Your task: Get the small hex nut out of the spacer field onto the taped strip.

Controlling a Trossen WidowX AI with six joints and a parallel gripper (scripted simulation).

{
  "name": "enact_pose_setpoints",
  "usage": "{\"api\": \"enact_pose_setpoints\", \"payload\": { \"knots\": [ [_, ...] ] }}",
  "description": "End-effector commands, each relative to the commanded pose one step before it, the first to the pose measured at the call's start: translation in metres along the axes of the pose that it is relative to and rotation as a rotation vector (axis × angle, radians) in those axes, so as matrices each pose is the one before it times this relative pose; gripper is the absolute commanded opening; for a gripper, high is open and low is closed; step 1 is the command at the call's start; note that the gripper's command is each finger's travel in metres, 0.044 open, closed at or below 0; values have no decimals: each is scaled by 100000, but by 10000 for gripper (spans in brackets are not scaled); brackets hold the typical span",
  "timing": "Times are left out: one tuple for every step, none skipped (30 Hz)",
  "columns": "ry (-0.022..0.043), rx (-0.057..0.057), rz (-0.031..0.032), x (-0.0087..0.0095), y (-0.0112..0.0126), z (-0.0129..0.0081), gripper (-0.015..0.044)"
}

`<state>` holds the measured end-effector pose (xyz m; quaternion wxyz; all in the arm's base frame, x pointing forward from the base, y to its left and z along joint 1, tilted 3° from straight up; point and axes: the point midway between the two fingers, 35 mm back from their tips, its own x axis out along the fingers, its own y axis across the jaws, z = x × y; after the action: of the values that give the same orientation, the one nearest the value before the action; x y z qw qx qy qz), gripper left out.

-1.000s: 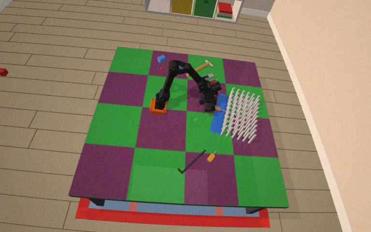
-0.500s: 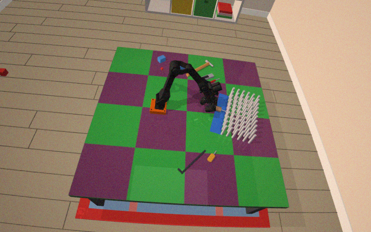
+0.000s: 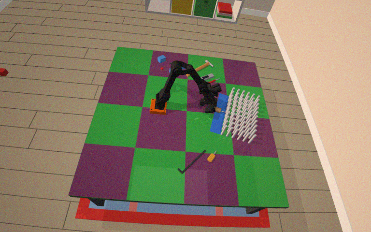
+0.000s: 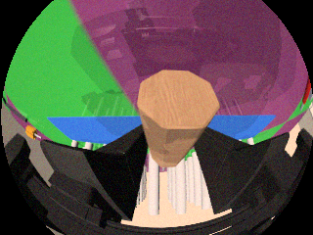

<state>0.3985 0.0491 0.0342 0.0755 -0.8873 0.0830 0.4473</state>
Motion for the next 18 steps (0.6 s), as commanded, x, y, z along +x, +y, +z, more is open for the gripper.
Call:
{"api": "enact_pose_setpoints", "payload": {
  "knots": [
    [401,-329,-449,62,-94,29,0],
    [0,3,1,-13,-4,27,0],
    [0,4,1,-19,-4,34,0],
    [-2,5,2,-24,-3,43,0],
    [-5,6,3,-29,-3,52,0],
    [-6,8,5,-30,-2,55,0],
    [-7,10,7,-30,-1,55,0],
    [-7,12,8,-32,0,57,0],
    [-7,14,10,-32,1,56,0],
    [-8,15,11,-31,2,56,0],
    [-9,17,13,-30,3,55,0],
    [-9,18,14,-30,4,55,0],
    [-10,20,16,-30,5,55,0],
    [-10,21,17,-29,6,54,0],
    [-10,22,18,-29,7,54,0],
    [-10,23,18,-29,7,54,0],
    [-10,23,18,-29,7,54,0],
    [-10,22,17,-29,7,53,0]
  ]
}}
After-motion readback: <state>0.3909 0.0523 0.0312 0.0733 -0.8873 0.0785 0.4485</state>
